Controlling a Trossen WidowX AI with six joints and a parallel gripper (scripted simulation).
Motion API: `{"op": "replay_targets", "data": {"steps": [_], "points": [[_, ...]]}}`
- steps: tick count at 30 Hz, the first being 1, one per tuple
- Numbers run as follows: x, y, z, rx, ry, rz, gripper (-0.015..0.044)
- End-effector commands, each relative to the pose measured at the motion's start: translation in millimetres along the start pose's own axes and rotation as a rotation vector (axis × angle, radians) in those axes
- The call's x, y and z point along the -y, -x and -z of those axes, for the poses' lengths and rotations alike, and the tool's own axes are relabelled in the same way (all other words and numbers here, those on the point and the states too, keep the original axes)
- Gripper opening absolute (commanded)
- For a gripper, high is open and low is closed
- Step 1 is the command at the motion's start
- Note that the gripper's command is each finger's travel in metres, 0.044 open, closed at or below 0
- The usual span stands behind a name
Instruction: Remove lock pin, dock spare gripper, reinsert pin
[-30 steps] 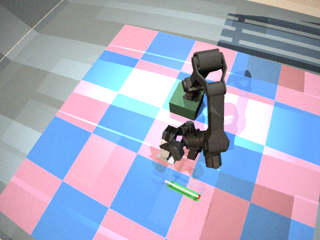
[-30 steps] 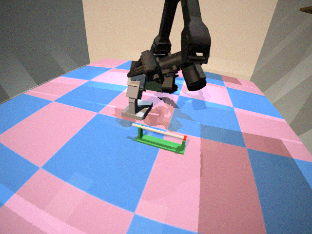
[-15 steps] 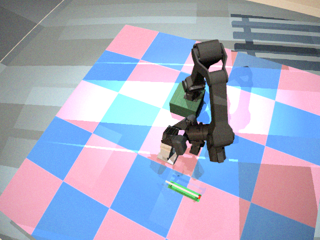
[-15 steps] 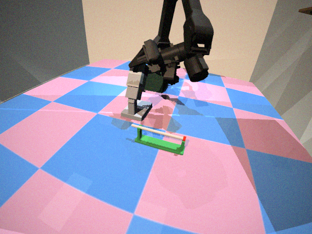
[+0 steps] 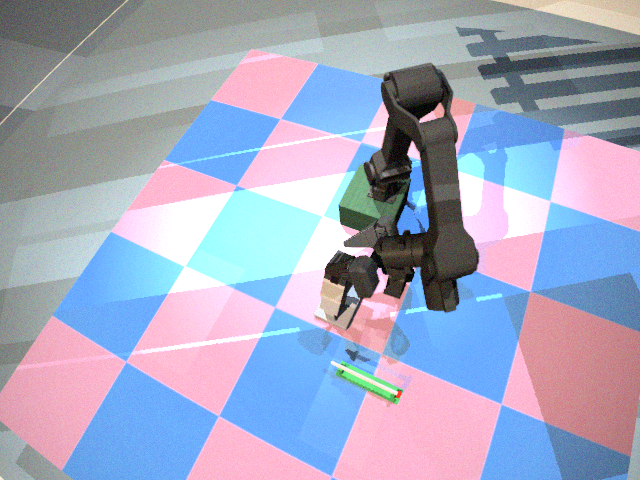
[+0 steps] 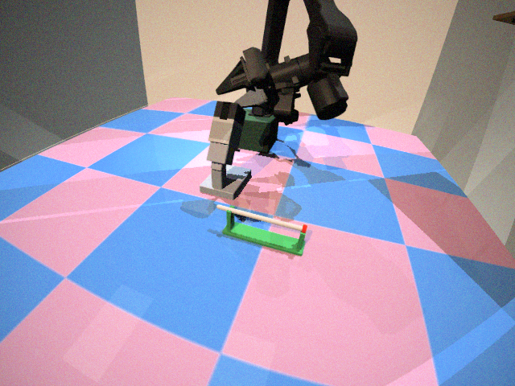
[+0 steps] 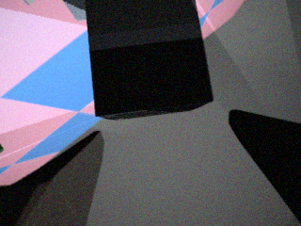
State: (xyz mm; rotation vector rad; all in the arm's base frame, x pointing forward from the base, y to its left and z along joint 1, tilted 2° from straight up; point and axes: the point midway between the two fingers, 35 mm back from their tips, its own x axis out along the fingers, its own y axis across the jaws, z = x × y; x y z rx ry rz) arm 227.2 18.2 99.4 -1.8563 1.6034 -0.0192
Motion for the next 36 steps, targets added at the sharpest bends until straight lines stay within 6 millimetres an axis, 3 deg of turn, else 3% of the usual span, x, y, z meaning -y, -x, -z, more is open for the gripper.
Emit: {"op": "replay_targets", "data": {"steps": [1, 33, 36], "points": [[0, 4, 6, 0.001, -0.002, -0.002, 0.0440], [24, 25, 65, 0.114, 0.022, 0.051, 0.0440], [20, 23, 60, 0.099, 0.020, 0.039, 0.0440]]}}
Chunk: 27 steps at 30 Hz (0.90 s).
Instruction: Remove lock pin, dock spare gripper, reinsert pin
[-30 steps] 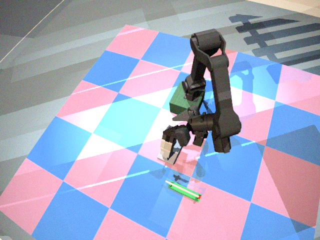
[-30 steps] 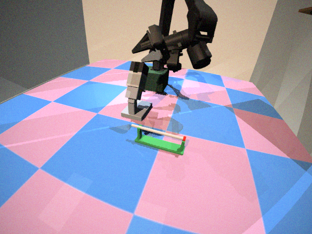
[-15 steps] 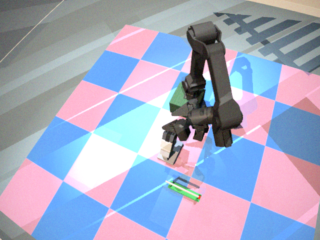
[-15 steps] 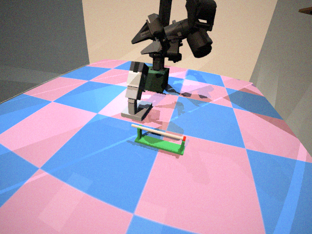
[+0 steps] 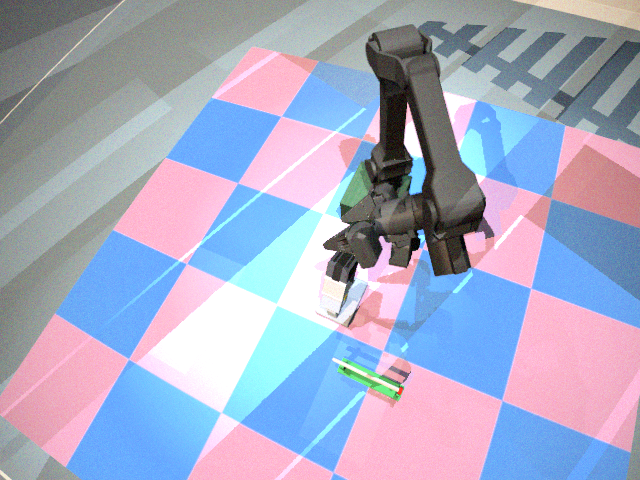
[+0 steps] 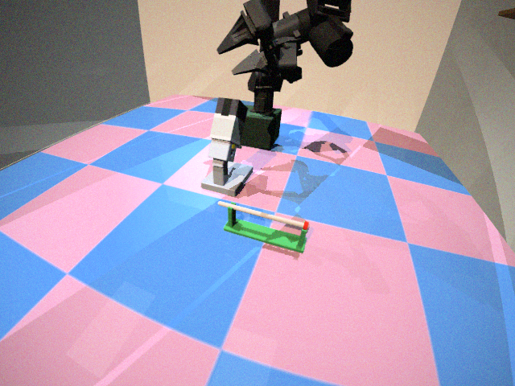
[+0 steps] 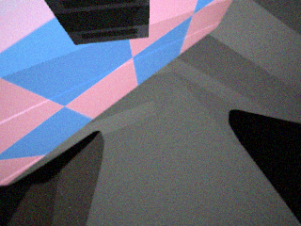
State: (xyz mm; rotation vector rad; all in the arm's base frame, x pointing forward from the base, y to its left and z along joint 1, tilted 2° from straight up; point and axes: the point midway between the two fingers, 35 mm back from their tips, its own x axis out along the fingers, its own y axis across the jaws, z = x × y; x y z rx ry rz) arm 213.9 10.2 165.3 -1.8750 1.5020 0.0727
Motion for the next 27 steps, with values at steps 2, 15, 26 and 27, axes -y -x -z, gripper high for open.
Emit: {"op": "replay_targets", "data": {"steps": [2, 15, 26, 27], "points": [[2, 7, -6, 0.021, -0.004, 0.009, 0.0387], [0, 129, -78, 0.361, -0.001, 0.115, 0.0180], [60, 92, -141, 0.421, 0.069, -0.234, 0.0180], [68, 85, -149, 0.443, 0.093, -0.273, 0.0180]]}}
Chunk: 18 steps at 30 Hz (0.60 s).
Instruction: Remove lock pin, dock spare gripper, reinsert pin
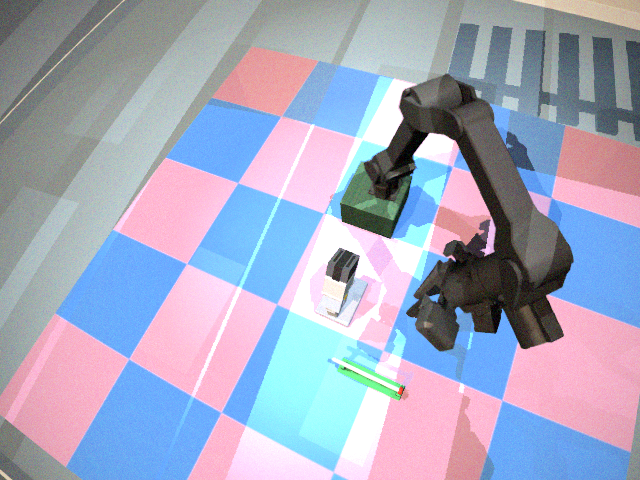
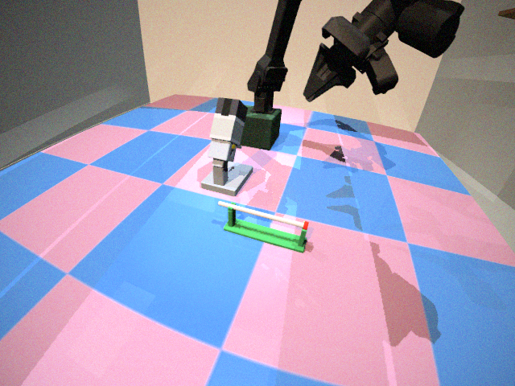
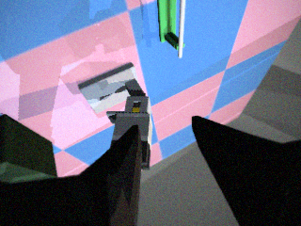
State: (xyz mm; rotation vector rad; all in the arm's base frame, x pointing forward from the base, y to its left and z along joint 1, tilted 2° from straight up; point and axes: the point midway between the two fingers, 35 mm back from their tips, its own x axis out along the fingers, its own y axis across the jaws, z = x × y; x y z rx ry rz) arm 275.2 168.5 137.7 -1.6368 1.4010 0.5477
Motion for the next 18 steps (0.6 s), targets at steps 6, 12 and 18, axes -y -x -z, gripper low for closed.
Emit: {"op": "replay_targets", "data": {"steps": [6, 12, 18], "points": [[86, -74, -29, 0.237, 0.122, -0.272, 0.0180], [102, -95, -24, 0.294, 0.143, -0.297, 0.0180], [102, -97, -26, 0.294, 0.143, -0.297, 0.0180]]}}
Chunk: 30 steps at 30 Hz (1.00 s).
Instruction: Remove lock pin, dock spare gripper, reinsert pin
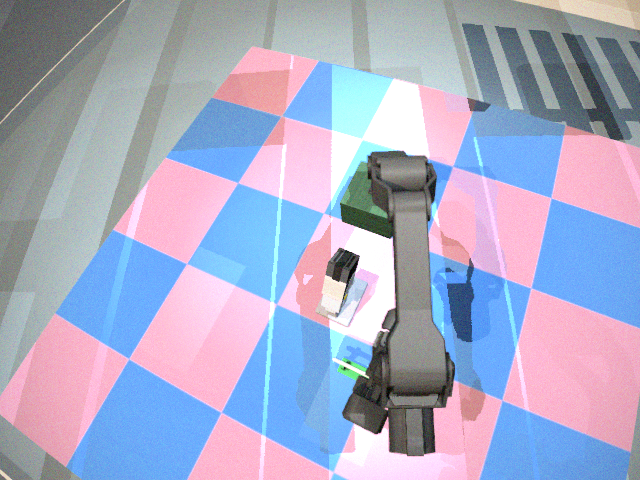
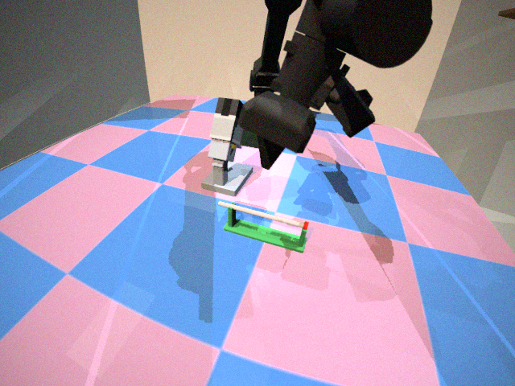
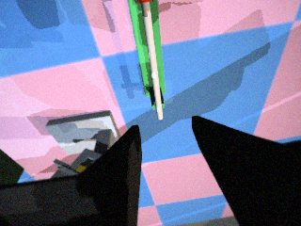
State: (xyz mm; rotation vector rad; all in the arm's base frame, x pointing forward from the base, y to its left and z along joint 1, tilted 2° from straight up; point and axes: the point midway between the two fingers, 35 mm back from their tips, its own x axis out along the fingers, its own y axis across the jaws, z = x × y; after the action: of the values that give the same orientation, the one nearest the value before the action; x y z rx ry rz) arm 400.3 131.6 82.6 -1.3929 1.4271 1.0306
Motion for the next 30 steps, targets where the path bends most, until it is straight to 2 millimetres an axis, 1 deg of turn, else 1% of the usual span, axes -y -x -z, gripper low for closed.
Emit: {"op": "replay_targets", "data": {"steps": [1, 13, 18, 30], "points": [[2, -3, -3, 0.009, 0.006, 0.006, 0.0180], [1, -69, -15, 0.009, 0.006, 0.006, 0.0180], [1, -72, -17, 0.009, 0.006, 0.006, 0.0180], [2, -91, -23, 0.009, 0.006, 0.006, 0.0180]]}}
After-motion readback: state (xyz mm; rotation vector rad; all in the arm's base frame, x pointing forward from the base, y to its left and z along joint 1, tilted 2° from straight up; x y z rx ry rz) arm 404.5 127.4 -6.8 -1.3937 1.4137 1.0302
